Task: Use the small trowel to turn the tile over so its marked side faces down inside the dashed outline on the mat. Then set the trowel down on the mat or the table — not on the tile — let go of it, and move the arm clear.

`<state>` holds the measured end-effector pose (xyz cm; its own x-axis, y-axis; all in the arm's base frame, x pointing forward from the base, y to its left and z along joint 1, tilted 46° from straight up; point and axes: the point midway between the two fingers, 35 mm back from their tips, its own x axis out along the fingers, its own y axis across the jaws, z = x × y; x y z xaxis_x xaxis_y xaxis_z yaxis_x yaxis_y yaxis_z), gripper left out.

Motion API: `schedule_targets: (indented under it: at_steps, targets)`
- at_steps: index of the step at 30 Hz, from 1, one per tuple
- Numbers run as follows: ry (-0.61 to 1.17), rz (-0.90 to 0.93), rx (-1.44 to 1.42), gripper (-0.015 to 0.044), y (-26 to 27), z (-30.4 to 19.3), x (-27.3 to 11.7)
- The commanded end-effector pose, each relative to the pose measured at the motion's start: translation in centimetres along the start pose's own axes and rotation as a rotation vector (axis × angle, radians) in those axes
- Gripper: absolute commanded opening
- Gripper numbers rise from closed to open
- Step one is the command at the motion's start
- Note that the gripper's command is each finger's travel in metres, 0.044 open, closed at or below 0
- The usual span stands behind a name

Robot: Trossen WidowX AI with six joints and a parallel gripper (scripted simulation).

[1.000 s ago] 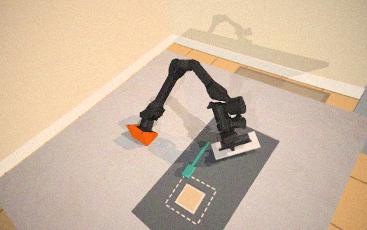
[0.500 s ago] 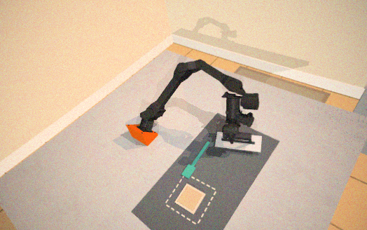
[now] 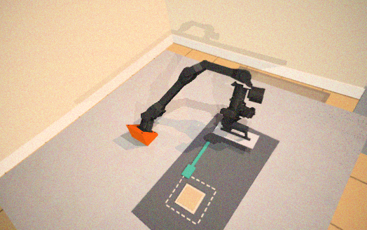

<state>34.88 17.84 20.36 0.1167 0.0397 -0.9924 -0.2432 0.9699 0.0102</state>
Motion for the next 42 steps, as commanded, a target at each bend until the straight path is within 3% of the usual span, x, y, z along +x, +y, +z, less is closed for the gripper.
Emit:
schedule_targets:
  at_steps: [1,33,42]
  targets:
    - [0.013,-0.049,0.041,0.0,-0.1,-0.5,-0.8]
    - [0.079,-0.07,0.042,0.0,2.6,-0.6,2.1]
    - [0.079,-0.07,0.042,0.0236,2.6,-0.6,2.1]
